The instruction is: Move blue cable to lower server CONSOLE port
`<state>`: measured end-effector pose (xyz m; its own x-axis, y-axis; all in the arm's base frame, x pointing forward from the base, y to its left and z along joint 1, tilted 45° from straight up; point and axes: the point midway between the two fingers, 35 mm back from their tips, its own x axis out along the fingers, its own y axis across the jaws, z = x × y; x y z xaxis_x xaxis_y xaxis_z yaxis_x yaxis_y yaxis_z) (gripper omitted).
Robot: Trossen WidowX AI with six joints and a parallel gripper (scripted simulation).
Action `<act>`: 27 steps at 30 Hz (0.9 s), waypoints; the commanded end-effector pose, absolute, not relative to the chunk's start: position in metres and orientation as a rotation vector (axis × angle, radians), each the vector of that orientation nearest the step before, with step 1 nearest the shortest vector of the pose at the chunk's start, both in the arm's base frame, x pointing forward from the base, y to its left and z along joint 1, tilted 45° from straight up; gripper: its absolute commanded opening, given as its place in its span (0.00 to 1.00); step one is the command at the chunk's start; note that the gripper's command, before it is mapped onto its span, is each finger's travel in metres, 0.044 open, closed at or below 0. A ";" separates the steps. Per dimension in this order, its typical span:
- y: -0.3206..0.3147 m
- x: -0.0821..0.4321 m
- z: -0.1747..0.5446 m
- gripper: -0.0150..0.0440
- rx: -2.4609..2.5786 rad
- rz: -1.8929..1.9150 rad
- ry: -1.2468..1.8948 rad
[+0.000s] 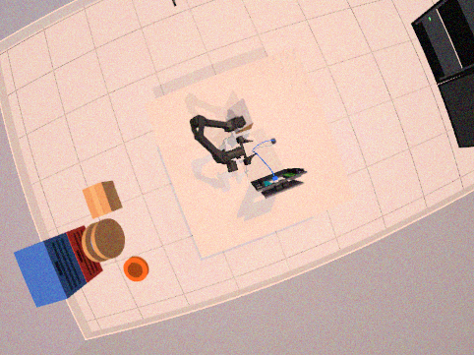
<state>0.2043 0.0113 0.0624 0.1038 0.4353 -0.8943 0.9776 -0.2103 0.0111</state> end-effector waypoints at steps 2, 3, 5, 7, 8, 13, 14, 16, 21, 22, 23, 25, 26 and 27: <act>0.011 0.210 0.058 0.91 1.670 -1.020 1.364; 0.011 0.218 0.053 0.90 1.594 -0.971 1.329; 0.014 0.238 0.046 0.88 1.422 -0.848 1.235; 0.021 0.260 0.043 0.85 1.271 -0.726 1.130; 0.026 0.271 0.044 0.84 1.202 -0.667 1.074; 0.065 0.315 0.069 0.79 0.923 -0.374 0.771; 0.070 0.318 0.073 0.77 0.903 -0.350 0.740; 0.079 0.323 0.081 0.75 0.869 -0.304 0.677; 0.105 0.329 0.104 0.69 0.808 -0.198 0.513; 0.110 0.329 0.110 0.68 0.801 -0.179 0.479; 0.116 0.329 0.115 0.67 0.794 -0.160 0.446; 0.126 0.327 0.126 0.66 0.786 -0.125 0.379; 0.131 0.326 0.131 0.66 0.784 -0.108 0.345; 0.136 0.324 0.137 0.66 0.784 -0.092 0.313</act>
